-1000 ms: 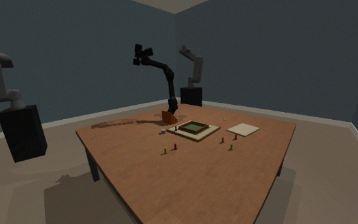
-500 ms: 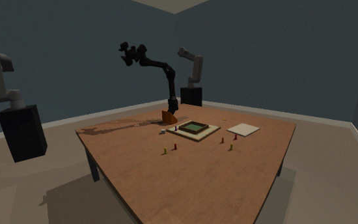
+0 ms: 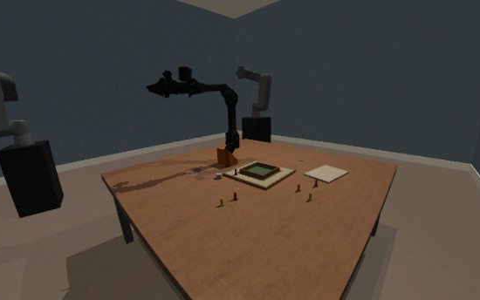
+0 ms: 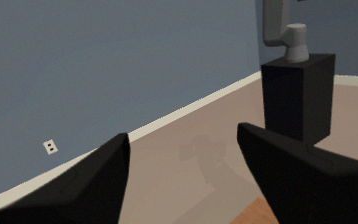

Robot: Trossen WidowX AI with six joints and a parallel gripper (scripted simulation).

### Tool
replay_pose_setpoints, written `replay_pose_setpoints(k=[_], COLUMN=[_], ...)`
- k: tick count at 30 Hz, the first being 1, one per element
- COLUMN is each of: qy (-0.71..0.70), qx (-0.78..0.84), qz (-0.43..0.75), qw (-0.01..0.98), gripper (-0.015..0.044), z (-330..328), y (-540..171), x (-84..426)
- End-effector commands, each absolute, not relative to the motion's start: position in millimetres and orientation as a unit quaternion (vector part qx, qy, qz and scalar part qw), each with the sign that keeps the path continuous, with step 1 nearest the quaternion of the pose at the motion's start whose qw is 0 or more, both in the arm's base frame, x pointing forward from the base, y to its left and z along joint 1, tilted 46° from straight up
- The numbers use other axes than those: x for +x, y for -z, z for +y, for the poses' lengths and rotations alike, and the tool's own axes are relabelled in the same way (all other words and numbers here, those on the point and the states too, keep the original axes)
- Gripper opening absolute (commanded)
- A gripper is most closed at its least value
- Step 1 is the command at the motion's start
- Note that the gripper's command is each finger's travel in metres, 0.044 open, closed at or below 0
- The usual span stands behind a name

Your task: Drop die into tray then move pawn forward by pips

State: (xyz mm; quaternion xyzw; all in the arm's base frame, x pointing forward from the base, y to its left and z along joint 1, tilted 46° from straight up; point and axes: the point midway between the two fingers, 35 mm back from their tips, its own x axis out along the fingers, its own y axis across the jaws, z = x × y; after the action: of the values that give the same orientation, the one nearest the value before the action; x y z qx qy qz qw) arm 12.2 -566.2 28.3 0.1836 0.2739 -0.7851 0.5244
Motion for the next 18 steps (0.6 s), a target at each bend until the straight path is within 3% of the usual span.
replay_pose_setpoints(k=[1,10,18], qy=[0.697,0.471,0.234], qx=[0.213,0.273,0.332], qz=[0.378,0.559,0.682], qw=[0.572,0.625,0.608], gripper=[0.0275,0.0275,0.0275], z=[-531.8,-421.0,-291.1], y=[19.6,98.8,137.1], x=[59.8,137.6,168.7])
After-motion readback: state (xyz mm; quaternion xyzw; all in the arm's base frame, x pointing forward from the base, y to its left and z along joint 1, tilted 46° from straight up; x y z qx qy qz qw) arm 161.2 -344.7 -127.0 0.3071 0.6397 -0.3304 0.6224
